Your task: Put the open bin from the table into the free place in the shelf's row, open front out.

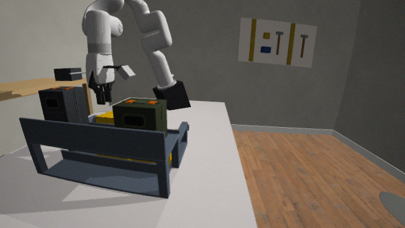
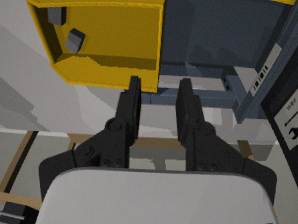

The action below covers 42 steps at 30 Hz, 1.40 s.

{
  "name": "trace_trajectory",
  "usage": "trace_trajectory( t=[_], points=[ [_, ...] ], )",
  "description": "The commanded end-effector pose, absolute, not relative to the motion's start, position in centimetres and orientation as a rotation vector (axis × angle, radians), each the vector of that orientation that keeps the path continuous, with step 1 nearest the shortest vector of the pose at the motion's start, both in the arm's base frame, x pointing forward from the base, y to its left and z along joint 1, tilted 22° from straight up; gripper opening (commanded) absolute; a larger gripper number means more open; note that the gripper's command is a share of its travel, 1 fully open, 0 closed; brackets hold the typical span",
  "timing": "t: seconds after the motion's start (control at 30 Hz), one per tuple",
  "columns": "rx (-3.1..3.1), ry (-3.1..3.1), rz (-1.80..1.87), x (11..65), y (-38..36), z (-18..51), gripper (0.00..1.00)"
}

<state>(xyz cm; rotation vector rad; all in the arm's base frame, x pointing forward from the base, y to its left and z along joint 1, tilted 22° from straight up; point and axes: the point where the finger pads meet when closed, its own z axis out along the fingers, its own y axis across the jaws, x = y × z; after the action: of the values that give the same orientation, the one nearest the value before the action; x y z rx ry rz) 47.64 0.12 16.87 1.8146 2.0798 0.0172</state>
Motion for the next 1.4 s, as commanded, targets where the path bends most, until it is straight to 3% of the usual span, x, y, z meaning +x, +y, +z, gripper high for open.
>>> trace_trajectory(
  t=[0.0, 1.37],
  points=[
    [1.812, 2.077, 0.023, 47.67, 0.28, 17.51, 0.33],
    [1.812, 2.077, 0.024, 47.86, 0.14, 16.95, 0.33]
  ],
)
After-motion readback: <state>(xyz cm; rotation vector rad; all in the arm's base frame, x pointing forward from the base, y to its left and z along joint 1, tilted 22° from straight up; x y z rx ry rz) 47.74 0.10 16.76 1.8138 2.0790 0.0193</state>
